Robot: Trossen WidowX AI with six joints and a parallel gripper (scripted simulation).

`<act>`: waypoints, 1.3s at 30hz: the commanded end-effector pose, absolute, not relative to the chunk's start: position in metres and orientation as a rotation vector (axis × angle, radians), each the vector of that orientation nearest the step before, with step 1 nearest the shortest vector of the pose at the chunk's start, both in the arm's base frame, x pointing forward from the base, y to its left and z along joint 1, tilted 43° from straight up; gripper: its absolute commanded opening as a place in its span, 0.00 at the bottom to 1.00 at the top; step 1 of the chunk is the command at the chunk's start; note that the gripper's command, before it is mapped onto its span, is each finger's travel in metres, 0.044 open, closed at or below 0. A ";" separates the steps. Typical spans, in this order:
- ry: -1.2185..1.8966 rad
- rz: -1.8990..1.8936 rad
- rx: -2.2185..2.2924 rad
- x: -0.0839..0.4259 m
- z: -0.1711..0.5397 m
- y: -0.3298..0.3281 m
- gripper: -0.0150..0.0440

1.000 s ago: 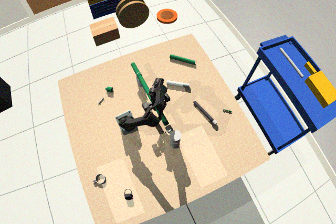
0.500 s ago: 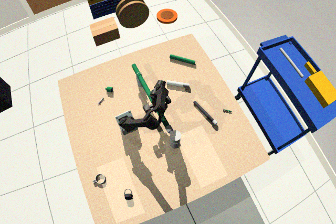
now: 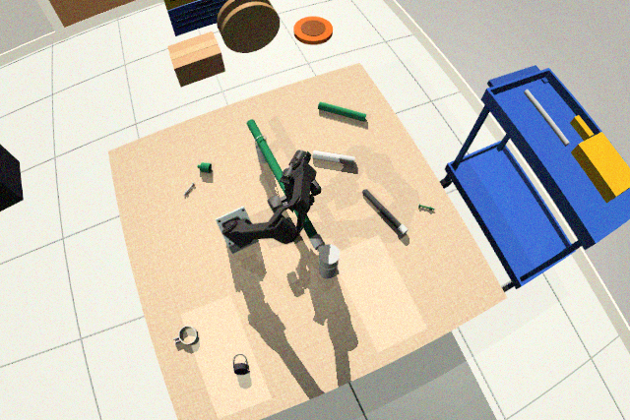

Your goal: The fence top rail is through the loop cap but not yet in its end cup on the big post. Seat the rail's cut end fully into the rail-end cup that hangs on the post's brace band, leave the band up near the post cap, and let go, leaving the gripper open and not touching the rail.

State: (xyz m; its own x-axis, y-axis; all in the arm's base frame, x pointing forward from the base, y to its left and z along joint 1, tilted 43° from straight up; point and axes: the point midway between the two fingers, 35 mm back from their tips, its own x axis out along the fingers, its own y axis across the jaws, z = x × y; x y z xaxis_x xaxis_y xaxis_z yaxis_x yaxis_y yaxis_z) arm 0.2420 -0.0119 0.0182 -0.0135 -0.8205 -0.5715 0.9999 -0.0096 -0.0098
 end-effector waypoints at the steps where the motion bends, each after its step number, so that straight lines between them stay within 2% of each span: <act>1: 0.469 -1.521 0.464 0.243 0.025 -0.014 0.25; 39: 0.480 -1.531 0.470 0.242 0.020 -0.012 0.25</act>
State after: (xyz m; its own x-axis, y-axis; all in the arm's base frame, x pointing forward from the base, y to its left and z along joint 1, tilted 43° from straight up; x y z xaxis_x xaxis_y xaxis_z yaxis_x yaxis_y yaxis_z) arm 0.2421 -0.0119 0.0180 -0.0143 -0.8192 -0.5733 0.9999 -0.0101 -0.0105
